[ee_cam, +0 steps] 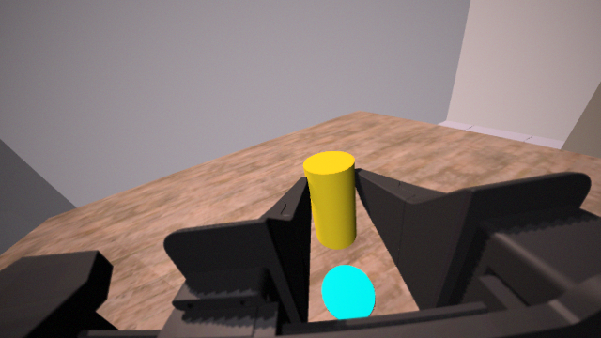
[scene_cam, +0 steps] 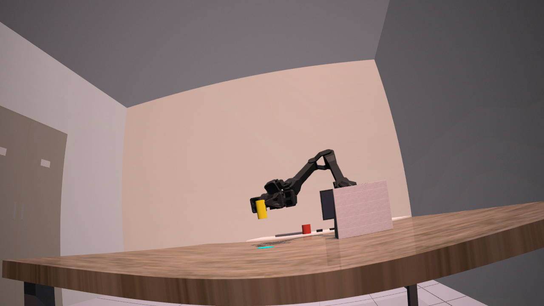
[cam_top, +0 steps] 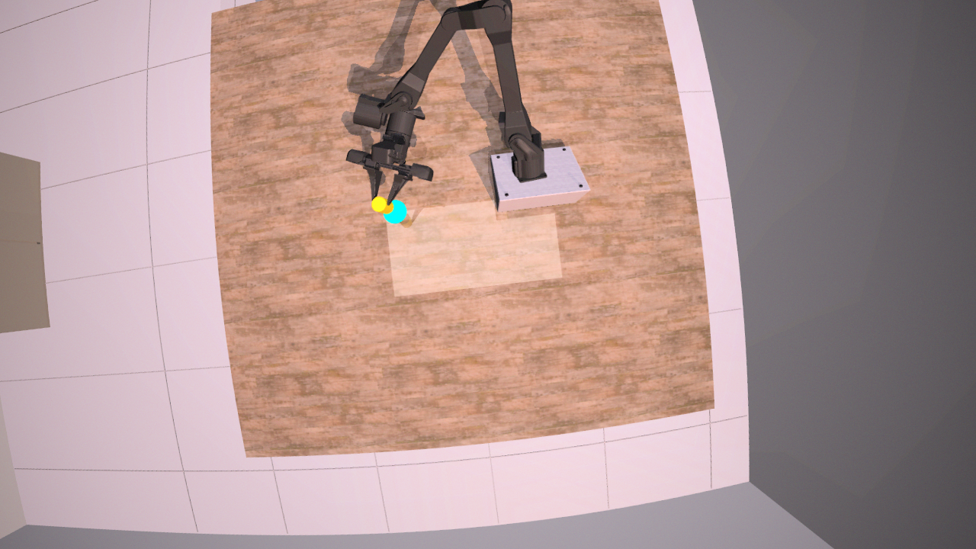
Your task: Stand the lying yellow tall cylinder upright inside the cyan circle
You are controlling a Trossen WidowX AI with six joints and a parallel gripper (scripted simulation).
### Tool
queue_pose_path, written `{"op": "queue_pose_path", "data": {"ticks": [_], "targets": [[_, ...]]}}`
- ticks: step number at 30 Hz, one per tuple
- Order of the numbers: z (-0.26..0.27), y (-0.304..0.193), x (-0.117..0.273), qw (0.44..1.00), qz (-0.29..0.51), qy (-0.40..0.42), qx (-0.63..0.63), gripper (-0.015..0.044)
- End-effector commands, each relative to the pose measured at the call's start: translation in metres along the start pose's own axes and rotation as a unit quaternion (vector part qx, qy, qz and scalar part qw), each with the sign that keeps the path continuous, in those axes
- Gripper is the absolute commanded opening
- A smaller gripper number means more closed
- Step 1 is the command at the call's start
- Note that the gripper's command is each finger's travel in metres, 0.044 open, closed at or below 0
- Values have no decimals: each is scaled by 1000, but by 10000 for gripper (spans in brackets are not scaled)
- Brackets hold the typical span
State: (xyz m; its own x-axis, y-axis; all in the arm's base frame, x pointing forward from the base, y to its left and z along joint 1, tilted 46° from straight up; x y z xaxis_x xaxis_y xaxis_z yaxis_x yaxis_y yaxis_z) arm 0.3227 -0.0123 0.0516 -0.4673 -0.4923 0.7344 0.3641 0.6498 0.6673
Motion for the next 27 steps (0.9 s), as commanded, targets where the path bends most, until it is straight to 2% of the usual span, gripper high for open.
{"op": "queue_pose_path", "data": {"ticks": [1,20,27], "targets": [[0,2,3,1000,-17,-6,12,105],[0,2,4,1000,-19,-6,14,105],[-10,-26,0,1000,-16,-6,14,105]]}}
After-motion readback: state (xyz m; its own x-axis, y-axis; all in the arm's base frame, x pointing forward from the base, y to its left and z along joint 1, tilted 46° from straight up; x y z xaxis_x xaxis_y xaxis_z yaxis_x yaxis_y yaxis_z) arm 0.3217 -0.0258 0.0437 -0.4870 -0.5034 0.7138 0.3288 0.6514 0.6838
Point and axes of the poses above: the point midway between the two fingers, 35 mm back from their tips, its own x axis back along the fingers, its own z axis across the jaws, y = z × x, the point moved 1 cm from there along x, back along the fingers, and after that the axes turned 13 degrees about -x, right-handed, at the moved point
